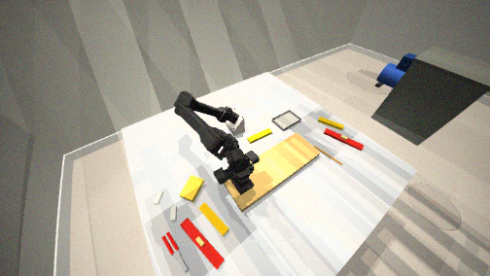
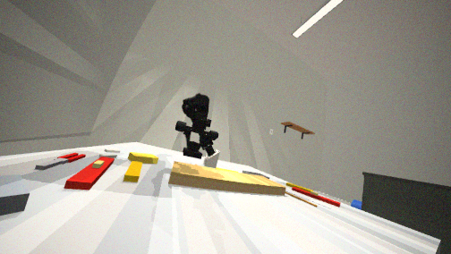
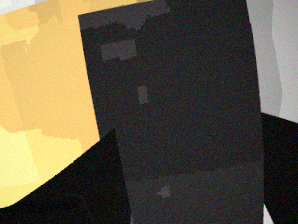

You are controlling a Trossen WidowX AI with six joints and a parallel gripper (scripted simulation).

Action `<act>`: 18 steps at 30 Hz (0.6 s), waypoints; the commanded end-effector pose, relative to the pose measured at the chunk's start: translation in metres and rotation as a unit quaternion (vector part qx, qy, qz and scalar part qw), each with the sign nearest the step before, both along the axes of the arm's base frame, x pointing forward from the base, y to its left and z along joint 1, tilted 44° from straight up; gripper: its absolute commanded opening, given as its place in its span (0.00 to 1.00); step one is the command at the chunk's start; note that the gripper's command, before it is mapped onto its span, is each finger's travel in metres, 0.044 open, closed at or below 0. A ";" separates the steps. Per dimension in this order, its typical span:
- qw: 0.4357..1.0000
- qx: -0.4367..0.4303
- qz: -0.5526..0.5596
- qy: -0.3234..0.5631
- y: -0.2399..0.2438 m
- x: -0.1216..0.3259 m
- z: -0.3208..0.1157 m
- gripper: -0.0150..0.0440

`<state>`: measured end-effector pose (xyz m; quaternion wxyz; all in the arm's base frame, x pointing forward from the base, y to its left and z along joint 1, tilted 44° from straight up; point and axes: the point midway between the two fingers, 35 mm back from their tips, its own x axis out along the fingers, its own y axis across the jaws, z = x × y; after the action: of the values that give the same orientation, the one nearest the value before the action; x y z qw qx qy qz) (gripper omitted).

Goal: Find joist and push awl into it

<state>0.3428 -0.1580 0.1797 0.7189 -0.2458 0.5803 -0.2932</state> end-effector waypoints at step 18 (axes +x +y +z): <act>1.000 0.000 0.005 -0.001 -0.021 -0.003 -0.023 0.25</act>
<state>0.3388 -0.1779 0.1596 0.7186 -0.2465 0.5801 -0.2938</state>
